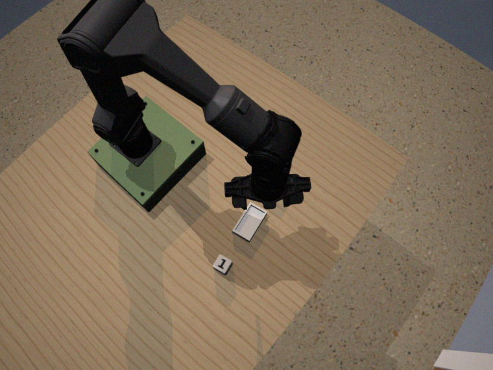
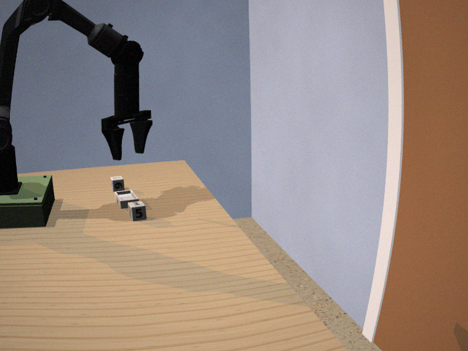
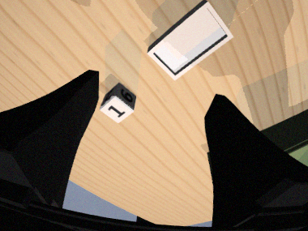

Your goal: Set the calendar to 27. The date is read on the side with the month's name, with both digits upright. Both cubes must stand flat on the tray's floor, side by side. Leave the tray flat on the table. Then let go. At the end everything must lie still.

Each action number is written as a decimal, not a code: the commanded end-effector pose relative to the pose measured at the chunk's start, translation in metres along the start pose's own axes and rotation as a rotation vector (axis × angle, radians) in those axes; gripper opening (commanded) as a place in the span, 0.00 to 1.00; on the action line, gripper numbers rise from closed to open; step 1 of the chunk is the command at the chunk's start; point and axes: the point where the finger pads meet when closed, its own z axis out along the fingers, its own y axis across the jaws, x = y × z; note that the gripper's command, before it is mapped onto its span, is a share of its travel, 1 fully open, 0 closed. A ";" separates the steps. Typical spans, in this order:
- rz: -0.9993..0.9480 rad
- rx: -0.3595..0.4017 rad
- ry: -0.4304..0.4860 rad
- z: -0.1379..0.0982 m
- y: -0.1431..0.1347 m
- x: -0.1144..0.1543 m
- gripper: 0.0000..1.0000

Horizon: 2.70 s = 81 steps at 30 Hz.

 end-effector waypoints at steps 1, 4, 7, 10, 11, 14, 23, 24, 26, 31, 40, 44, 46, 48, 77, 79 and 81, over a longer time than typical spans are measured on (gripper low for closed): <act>-0.122 -0.010 0.009 0.000 -0.008 -0.014 1.00; -0.286 -0.011 0.008 0.001 -0.022 -0.033 1.00; -0.445 -0.011 0.006 0.003 -0.036 -0.050 1.00; -0.495 -0.012 0.006 0.003 -0.040 -0.055 1.00; -0.544 -0.011 0.005 0.003 -0.045 -0.059 1.00; -0.678 -0.012 0.004 0.005 -0.058 -0.072 1.00; -0.927 -0.010 0.001 0.006 -0.085 -0.094 1.00; -0.940 -0.010 0.001 0.006 -0.087 -0.095 1.00; -0.950 -0.010 0.001 0.007 -0.088 -0.096 1.00; -0.968 -0.009 0.001 0.007 -0.090 -0.097 1.00; -0.968 -0.009 0.001 0.007 -0.090 -0.097 0.60; -0.968 -0.009 0.001 0.007 -0.090 -0.097 0.60; -0.968 -0.009 0.001 0.007 -0.090 -0.097 0.60; -0.968 -0.009 0.001 0.007 -0.090 -0.097 0.60; -0.968 -0.009 0.004 0.009 -0.090 -0.097 0.60; -0.968 -0.009 0.004 0.010 -0.090 -0.097 0.60; -0.968 -0.009 0.007 0.012 -0.090 -0.096 0.60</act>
